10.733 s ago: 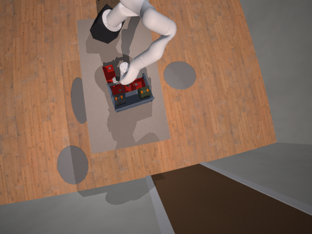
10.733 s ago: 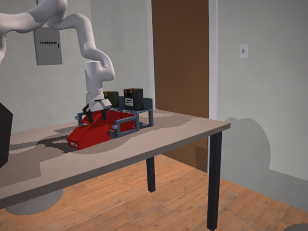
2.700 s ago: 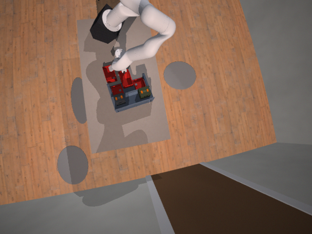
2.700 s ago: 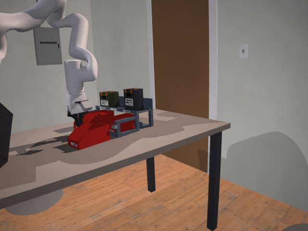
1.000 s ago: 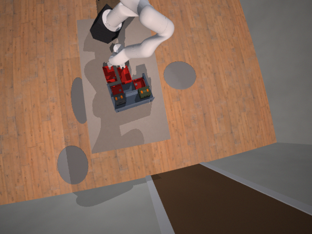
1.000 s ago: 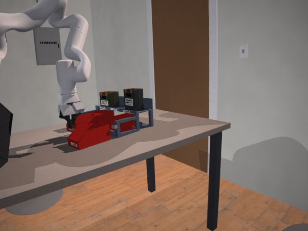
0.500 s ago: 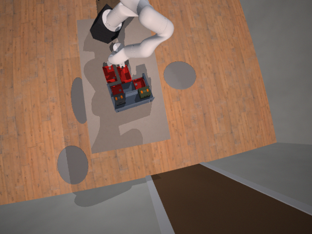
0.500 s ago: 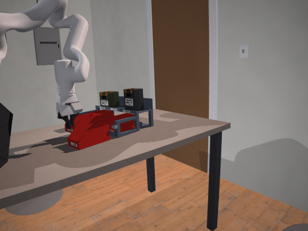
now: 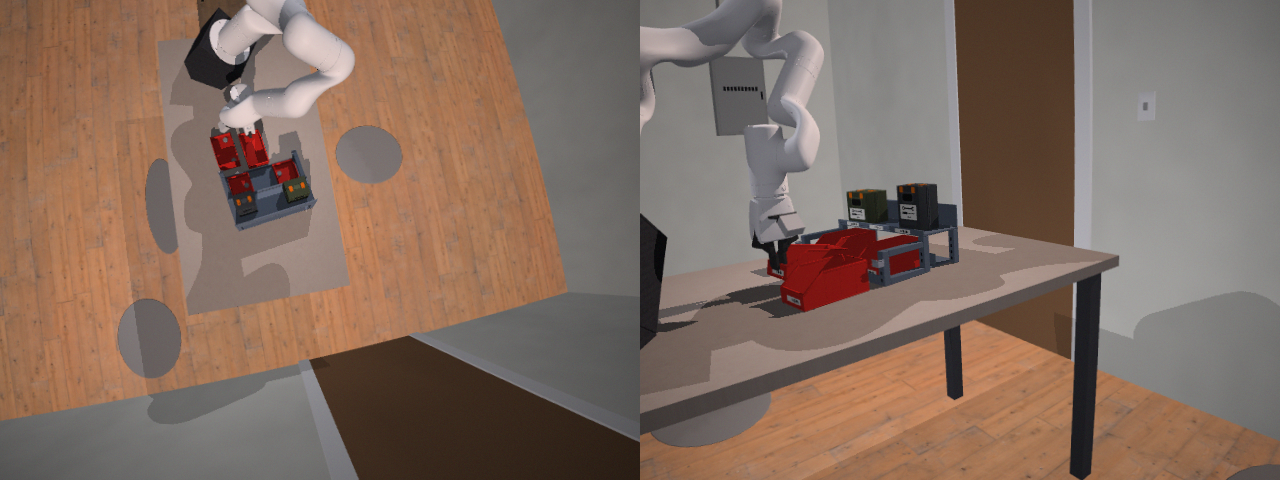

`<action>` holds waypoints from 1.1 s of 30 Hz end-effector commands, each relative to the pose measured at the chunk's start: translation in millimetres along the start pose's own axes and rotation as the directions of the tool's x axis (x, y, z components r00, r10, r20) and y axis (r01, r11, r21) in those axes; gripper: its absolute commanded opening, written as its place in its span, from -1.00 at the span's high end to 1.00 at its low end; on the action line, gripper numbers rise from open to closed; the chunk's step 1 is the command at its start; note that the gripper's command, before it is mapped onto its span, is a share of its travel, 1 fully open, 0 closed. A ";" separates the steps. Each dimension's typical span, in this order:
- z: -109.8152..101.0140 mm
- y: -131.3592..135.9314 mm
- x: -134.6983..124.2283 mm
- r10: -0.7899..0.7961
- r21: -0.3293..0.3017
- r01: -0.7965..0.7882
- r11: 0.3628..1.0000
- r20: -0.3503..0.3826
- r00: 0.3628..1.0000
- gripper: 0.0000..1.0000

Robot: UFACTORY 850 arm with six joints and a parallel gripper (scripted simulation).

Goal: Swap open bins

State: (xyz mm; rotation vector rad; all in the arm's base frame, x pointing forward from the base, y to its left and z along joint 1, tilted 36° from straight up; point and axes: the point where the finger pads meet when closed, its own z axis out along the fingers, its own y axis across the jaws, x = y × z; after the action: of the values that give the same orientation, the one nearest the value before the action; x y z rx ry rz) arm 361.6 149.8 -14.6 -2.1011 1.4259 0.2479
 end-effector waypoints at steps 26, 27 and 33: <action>-0.2 8.6 0.2 0.000 0.001 0.000 1.000 0.000 1.000 1.00; -0.2 8.6 0.2 0.000 0.001 0.000 1.000 0.000 1.000 1.00; -0.2 8.3 0.2 0.000 0.001 0.000 1.000 0.000 1.000 1.00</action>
State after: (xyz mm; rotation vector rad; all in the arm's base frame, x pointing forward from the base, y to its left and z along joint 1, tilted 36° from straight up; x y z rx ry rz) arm 353.7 147.5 -17.8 -2.1007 1.4257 0.2472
